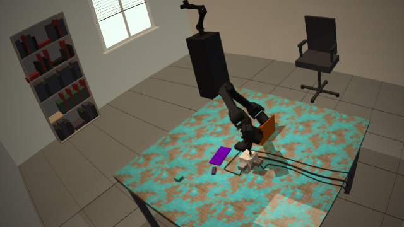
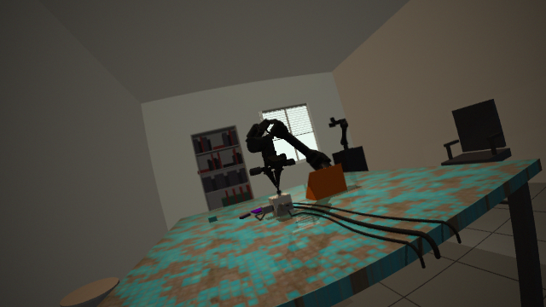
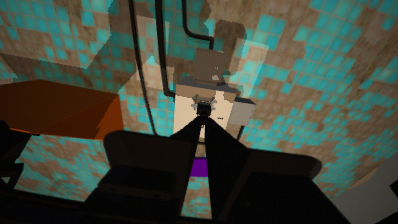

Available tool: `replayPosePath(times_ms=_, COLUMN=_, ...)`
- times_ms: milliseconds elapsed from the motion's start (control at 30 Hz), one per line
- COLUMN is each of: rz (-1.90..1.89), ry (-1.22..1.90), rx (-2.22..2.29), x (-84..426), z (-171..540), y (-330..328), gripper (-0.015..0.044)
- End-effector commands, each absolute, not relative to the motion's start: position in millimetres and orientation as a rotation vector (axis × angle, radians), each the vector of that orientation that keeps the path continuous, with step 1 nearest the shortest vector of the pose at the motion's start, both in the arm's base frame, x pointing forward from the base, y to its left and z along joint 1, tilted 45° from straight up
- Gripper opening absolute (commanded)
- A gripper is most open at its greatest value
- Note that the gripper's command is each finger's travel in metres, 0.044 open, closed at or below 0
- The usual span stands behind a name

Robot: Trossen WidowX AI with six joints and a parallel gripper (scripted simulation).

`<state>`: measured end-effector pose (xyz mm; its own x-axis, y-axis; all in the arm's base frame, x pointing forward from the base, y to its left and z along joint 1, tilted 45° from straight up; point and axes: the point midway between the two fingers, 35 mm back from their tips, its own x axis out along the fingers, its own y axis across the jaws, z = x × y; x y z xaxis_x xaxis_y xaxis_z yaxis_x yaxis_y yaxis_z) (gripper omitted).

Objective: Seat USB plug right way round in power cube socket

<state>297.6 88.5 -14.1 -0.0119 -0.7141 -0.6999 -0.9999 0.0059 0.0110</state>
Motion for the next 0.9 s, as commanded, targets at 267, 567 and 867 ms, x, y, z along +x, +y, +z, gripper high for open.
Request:
replayPosePath(times_ms=267, rz=0.731, ry=1.778, rx=-1.766, x=297.6, z=-15.4, y=86.8, gripper=0.0)
replayPosePath(times_ms=567, rz=0.731, ry=1.778, rx=-1.766, x=297.6, z=-16.2, y=86.1, gripper=0.0)
replayPosePath(times_ms=867, rz=0.731, ry=1.778, rx=-1.766, x=297.5, z=-16.9, y=85.3, gripper=0.0)
